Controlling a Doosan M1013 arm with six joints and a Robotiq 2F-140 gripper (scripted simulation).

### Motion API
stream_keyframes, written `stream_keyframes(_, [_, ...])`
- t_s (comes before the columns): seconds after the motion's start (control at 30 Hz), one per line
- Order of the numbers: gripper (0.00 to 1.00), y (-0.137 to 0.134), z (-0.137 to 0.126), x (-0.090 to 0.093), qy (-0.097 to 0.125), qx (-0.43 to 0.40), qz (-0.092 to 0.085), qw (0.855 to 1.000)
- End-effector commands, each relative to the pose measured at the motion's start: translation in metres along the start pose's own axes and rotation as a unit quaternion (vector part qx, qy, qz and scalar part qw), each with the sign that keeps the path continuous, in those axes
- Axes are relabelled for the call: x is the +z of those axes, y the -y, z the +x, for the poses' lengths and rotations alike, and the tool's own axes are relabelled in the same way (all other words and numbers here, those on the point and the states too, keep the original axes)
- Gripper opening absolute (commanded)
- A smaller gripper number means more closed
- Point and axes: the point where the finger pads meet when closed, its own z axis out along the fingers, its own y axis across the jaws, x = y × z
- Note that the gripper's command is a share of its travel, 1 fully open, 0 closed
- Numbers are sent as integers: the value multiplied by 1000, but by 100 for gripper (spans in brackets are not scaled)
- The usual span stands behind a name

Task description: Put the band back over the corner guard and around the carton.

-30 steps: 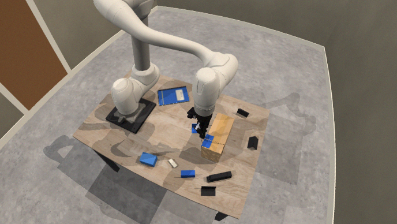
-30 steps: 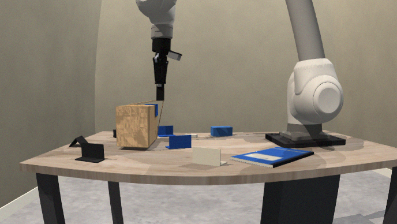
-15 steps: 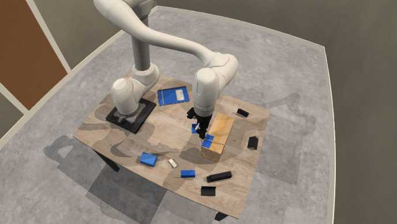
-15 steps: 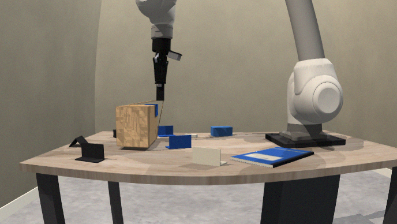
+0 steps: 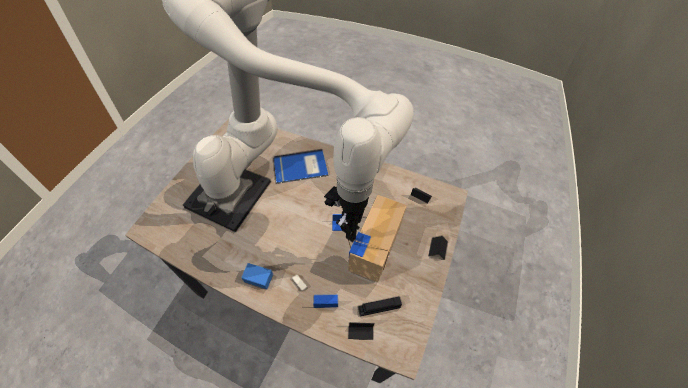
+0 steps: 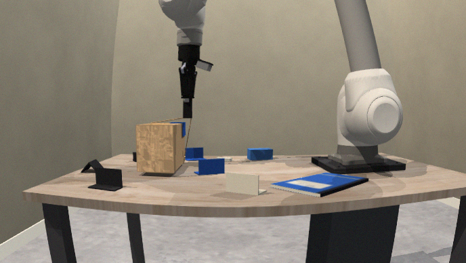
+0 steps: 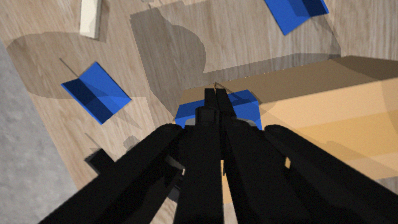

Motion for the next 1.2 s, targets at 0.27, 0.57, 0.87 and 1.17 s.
stream_keyframes(0.27, [10,-3,-10,-1,0,0,0,1000])
stream_keyframes(0.57, [10,-4,-18,-1,0,0,0,1000])
stream_keyframes(0.87, [10,-6,-25,-1,0,0,0,1000])
stream_keyframes(1.17, [10,-6,-26,-1,0,0,0,1000])
